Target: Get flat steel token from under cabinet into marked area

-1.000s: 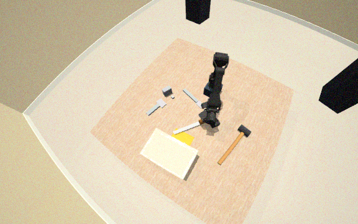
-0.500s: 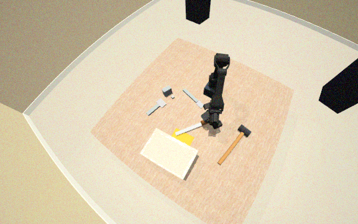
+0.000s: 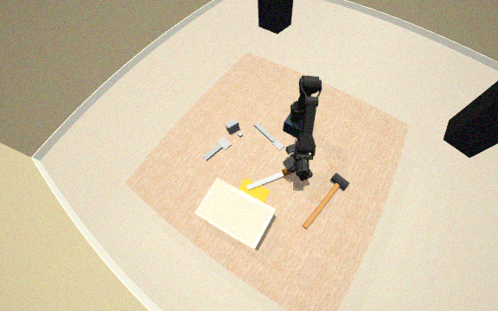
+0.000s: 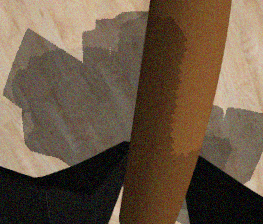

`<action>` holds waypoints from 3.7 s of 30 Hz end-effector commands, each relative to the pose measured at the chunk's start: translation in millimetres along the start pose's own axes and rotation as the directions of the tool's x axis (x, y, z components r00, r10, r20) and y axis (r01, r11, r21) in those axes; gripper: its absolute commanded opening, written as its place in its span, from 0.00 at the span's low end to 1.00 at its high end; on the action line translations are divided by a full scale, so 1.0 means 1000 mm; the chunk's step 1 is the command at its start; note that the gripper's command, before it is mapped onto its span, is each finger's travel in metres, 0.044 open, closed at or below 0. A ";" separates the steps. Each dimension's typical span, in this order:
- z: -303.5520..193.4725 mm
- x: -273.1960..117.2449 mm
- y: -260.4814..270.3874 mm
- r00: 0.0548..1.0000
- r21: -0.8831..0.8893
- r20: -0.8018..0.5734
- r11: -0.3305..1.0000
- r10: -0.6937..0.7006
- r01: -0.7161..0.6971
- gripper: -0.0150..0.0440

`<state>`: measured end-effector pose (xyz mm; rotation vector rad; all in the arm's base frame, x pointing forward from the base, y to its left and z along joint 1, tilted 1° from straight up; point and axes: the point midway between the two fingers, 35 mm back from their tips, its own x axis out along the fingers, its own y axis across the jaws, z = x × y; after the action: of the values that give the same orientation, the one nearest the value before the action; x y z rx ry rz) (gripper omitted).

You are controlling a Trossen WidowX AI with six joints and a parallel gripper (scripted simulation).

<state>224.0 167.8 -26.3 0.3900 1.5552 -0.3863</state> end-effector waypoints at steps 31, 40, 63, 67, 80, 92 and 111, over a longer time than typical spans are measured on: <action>-0.024 -0.003 0.042 1.000 0.002 0.009 1.000 0.014 -0.014 0.25; -0.031 -0.004 0.052 1.000 0.002 0.009 1.000 0.014 -0.014 0.25; -0.044 -0.004 0.075 1.000 0.002 0.008 1.000 0.016 -0.016 0.25; -0.046 -0.004 0.079 1.000 0.002 0.008 1.000 0.016 -0.016 0.25; -0.052 -0.005 0.091 1.000 0.002 0.007 1.000 0.017 -0.017 0.25; -0.057 -0.005 0.101 1.000 0.002 0.007 1.000 0.018 -0.018 0.25; -0.064 -0.005 0.117 1.000 0.002 0.006 1.000 0.019 -0.019 0.25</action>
<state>220.2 295.0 -23.1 0.3947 1.5556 -0.3798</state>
